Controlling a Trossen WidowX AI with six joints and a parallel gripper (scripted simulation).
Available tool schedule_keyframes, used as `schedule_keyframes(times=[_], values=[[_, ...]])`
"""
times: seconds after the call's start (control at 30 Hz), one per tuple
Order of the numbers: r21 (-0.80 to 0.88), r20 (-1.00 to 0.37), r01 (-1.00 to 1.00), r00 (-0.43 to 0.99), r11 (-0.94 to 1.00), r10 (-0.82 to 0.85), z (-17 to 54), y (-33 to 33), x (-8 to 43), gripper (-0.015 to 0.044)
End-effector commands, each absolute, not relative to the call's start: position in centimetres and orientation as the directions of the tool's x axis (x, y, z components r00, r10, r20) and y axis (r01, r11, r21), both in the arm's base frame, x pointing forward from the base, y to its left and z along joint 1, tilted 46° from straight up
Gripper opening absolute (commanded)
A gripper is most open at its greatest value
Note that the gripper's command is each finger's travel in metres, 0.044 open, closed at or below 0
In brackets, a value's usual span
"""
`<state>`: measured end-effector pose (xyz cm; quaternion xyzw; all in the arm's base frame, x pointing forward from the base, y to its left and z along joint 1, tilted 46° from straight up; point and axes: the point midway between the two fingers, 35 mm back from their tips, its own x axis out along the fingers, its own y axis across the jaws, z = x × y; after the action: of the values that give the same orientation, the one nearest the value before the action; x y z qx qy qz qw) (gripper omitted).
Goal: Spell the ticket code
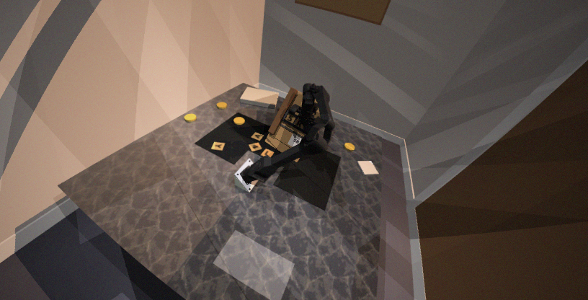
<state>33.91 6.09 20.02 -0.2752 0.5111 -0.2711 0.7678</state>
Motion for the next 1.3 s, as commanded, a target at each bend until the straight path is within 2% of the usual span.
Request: schedule_keyframes(times=[0.0, 1.27], values=[[-0.703, -0.632, 0.135, 0.331, 0.698, -0.700, 20.01, 5.84, 34.20, 0.0000], [-0.702, -0.633, 0.135, 0.331, 0.699, -0.700, 19.21, 6.68, 34.28, 0.0000]])
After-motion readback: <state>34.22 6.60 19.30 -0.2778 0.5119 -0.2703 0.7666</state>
